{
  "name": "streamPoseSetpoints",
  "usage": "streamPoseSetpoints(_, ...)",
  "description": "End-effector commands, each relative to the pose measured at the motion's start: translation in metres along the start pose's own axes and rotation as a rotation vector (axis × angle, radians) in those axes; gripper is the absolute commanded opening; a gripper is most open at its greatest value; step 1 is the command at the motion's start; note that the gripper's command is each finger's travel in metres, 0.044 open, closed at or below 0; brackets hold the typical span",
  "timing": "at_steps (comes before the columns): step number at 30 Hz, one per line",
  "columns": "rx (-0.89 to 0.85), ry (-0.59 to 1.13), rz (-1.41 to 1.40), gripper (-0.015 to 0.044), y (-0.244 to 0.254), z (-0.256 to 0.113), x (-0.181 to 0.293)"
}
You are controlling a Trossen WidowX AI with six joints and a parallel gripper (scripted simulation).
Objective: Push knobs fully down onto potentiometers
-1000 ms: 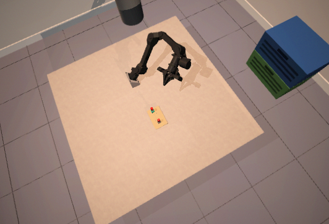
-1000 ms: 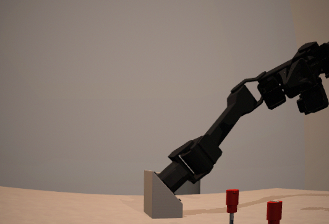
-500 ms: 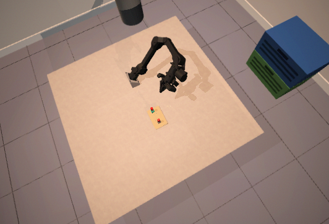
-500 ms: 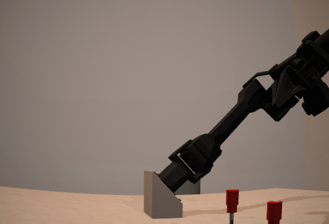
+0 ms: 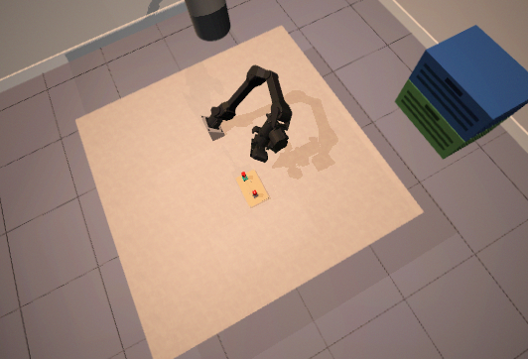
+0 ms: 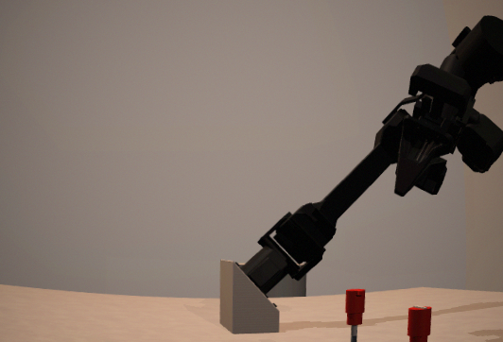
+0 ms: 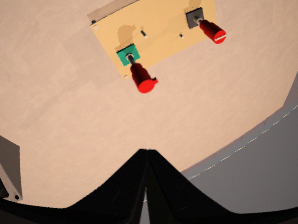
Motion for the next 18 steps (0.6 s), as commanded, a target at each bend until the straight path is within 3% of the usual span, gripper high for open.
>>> streamPoseSetpoints(1, -0.062, -0.055, 0.102, 0.0000, -0.004, 0.013, 0.004)
streamPoseSetpoints(18, -0.301, -0.246, 0.512, 0.0000, -0.017, 0.054, 0.022)
Point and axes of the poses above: the point midway between the two fingers, 35 mm back from their tips, its own z axis out along the fingers, its own y axis across the jaws, x = y × z, the point moved 2 cm from there along -z, back along the fingers, and after that the axes turned 15 degrees about -z, right-handed, at the moved point
